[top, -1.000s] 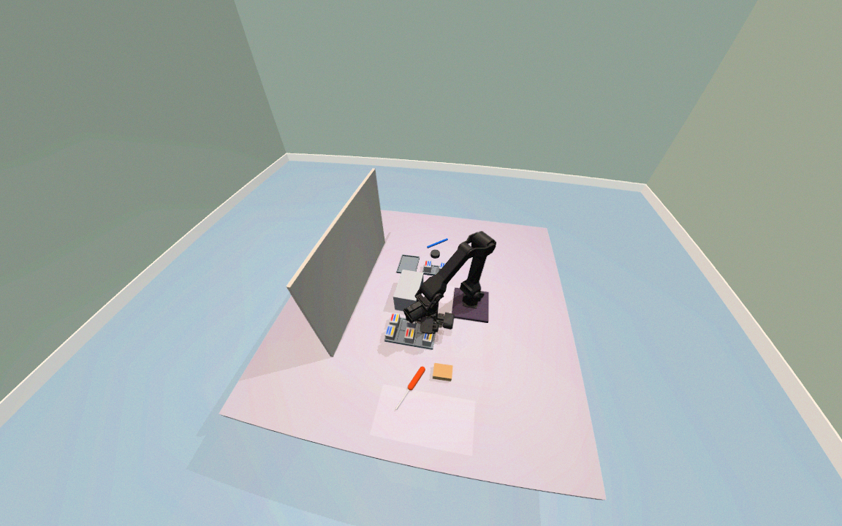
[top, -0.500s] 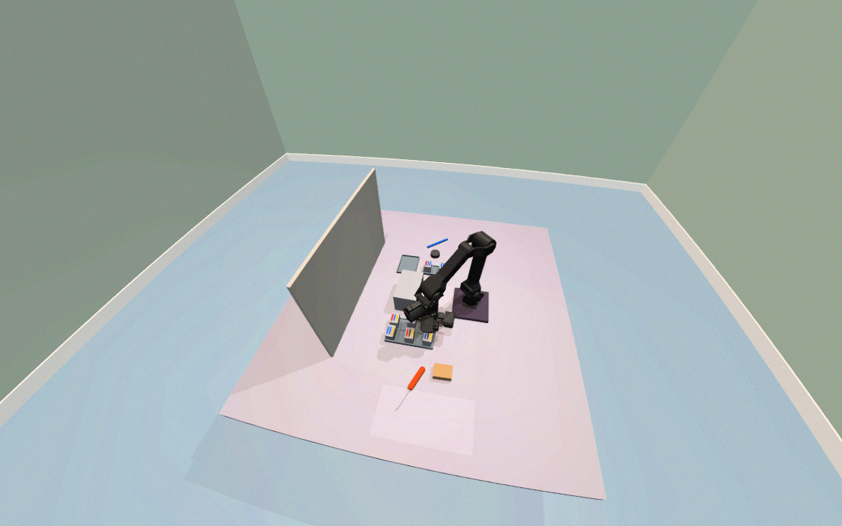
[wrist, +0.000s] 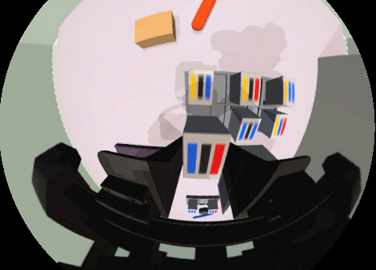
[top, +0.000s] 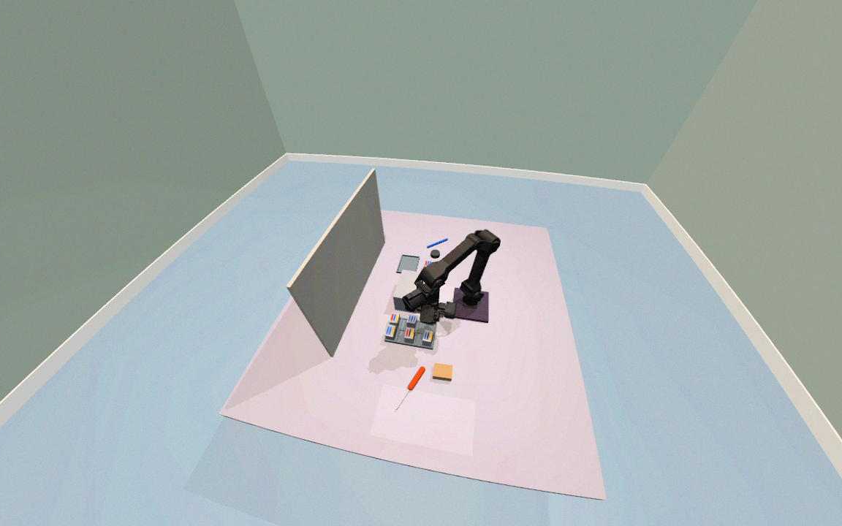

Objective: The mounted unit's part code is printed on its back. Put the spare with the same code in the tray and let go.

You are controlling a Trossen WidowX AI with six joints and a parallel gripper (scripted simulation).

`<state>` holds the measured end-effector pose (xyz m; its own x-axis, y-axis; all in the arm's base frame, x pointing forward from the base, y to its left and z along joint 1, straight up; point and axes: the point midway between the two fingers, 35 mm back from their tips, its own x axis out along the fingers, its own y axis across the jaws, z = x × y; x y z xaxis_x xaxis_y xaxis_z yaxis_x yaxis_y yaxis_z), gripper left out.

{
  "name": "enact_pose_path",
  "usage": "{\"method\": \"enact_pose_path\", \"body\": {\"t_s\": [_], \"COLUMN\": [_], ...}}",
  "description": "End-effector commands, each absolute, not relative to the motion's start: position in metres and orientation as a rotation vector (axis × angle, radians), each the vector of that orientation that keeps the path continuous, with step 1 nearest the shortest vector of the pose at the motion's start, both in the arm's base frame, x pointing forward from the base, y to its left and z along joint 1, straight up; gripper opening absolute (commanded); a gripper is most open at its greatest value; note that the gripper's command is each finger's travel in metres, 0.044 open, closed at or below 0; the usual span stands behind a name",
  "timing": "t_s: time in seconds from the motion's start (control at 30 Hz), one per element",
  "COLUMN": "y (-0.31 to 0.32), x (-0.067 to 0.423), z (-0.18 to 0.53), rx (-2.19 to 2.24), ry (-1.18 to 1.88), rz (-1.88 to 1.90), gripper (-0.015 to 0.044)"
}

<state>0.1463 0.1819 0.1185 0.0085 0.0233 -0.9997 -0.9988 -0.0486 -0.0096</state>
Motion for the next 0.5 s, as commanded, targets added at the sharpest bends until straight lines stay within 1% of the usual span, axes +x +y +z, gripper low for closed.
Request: {"method": "enact_pose_path", "body": {"t_s": [0.0, 0.2, 0.47], "y": [0.182, 0.181, 0.182], "x": [0.147, 0.146, 0.146], "z": [0.124, 0.123, 0.156], "rx": [-1.237, -1.233, -1.235], "ry": [1.151, 1.163, 1.158], "rz": [1.249, 1.249, 1.249], "gripper": [0.0, 0.0, 0.0]}}
